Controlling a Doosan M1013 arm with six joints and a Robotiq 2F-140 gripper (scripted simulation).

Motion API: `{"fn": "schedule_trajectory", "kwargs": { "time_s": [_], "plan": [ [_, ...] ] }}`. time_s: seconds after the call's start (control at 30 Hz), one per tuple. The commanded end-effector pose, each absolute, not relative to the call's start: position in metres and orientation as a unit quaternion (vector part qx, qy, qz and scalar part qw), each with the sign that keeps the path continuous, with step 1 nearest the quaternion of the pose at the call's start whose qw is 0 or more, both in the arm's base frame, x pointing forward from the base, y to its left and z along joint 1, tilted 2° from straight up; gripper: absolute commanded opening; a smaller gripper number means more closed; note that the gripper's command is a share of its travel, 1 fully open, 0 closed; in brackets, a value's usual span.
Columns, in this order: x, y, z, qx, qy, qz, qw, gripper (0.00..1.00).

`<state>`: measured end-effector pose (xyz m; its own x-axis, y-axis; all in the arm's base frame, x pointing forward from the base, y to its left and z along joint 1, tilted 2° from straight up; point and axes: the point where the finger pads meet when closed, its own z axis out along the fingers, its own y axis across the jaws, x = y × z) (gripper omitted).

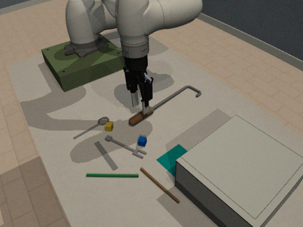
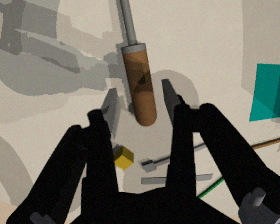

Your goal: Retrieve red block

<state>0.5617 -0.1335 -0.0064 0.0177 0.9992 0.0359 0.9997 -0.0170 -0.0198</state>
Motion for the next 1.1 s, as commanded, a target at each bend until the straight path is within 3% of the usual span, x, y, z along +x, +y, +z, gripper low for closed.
{"fn": "schedule_trajectory", "kwargs": {
  "time_s": [0.0,1.07],
  "plan": [
    [0.562,-0.133,-0.006,-0.713,-0.701,-0.006,0.020,0.34],
    [0.561,-0.132,-0.037,-0.713,-0.701,-0.006,0.020,0.34]
  ]
}}
